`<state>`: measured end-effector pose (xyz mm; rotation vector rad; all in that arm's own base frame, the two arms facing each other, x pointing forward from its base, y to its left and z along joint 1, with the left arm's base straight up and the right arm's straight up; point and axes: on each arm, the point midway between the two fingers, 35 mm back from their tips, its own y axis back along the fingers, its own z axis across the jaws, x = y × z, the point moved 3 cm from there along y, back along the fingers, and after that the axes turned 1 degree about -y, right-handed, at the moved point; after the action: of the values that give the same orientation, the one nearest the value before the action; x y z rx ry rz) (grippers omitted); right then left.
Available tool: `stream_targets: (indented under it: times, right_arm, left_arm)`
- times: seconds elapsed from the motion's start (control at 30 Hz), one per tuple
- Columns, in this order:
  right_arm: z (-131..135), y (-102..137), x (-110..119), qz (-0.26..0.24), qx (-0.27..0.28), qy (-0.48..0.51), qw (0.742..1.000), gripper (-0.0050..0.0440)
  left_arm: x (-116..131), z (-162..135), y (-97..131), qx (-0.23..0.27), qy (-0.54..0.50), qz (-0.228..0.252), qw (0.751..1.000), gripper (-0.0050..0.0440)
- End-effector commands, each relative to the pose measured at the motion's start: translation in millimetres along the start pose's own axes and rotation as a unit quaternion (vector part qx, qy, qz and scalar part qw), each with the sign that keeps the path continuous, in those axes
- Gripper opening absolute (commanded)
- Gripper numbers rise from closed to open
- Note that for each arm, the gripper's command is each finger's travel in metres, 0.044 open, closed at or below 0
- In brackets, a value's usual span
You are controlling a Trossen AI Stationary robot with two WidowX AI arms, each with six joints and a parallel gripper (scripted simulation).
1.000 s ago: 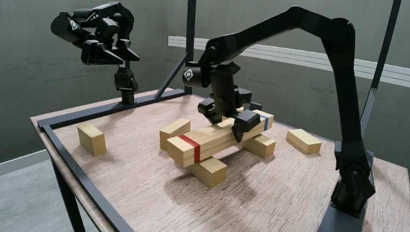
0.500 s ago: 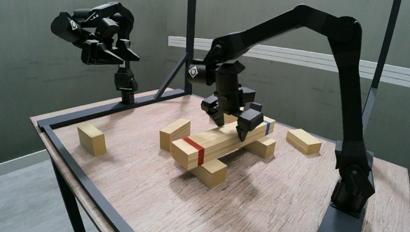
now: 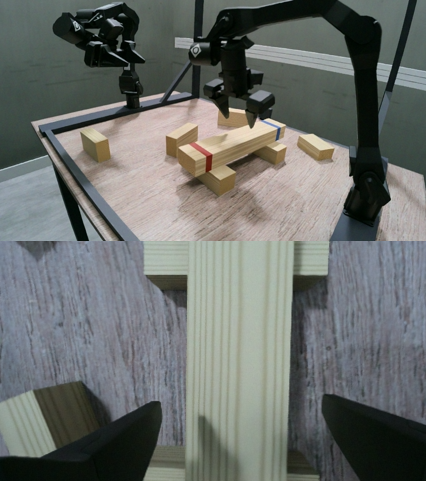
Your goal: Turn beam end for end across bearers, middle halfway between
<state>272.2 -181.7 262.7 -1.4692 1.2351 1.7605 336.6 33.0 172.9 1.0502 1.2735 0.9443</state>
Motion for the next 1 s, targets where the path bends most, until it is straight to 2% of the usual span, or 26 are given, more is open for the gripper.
stream_targets:
  times: [0.0, 0.2, 0.27, 0.4, 0.77, 0.83, 0.97]
  right_arm:
    - [1, 3, -9, -0.002, 0.005, 0.015, 1.0, 0.04]
    - [-1, 4, -15, -0.019, 0.003, 0.016, 1.0, 0.04]
    - [-1, 4, -15, -0.019, 0.003, 0.016, 1.0, 0.04]
    - [-3, 4, -22, -0.043, -0.002, 0.016, 0.999, 0.04]
    - [-6, 6, -37, -0.083, -0.011, 0.019, 0.996, 0.04]
    - [-6, 6, -37, -0.083, -0.011, 0.019, 0.996, 0.04]
    - [-7, 6, -41, -0.092, -0.015, 0.02, 0.995, 0.04]
  left_arm:
    - [-9, -5, 28, -0.043, 0.056, 0.001, 0.998, 0.04]
    - [-16, -13, 34, -0.072, 0.164, -0.005, 0.984, 0.04]
    - [-16, -13, 34, -0.072, 0.164, -0.005, 0.984, 0.04]
    - [-20, -18, 40, -0.094, 0.234, -0.005, 0.968, 0.04]
    - [-35, -29, 55, -0.151, 0.414, -0.015, 0.898, 0.04]
    - [-35, -29, 55, -0.151, 0.414, -0.015, 0.898, 0.04]
    - [-40, -32, 60, -0.17, 0.474, -0.018, 0.864, 0.04]
